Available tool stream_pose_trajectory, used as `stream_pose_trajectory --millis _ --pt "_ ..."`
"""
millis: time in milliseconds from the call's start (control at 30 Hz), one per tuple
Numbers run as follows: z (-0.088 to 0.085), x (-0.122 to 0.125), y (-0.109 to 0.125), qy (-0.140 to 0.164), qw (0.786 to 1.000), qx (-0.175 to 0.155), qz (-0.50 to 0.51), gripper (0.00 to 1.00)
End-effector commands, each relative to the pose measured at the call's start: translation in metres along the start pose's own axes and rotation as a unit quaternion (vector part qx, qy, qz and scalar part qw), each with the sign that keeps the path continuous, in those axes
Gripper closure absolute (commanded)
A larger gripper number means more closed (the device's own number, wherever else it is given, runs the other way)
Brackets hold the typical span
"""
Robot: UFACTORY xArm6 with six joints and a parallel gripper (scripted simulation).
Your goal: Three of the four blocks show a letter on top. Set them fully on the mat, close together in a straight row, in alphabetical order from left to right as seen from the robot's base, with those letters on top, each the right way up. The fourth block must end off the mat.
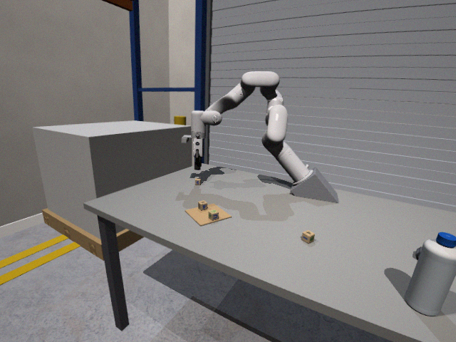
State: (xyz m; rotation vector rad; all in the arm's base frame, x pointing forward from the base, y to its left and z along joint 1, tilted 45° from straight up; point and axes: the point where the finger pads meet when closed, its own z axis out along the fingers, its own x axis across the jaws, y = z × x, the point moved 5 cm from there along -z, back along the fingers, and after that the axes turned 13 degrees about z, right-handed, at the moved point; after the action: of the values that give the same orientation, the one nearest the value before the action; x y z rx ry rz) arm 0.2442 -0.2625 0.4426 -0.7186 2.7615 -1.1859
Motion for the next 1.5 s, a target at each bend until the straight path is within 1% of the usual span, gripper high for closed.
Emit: stream_pose_trajectory --millis 0,700,1033,1467 --pt "-0.001 0.000 -0.001 0.000 1.000 0.002 0.001 0.31" --pt "0.002 0.000 -0.001 -0.001 1.000 0.001 0.001 0.31" --pt "0.009 0.000 -0.001 -0.001 1.000 0.000 0.001 0.31" --pt "0.029 0.000 -0.001 -0.001 1.000 0.000 0.001 0.31"
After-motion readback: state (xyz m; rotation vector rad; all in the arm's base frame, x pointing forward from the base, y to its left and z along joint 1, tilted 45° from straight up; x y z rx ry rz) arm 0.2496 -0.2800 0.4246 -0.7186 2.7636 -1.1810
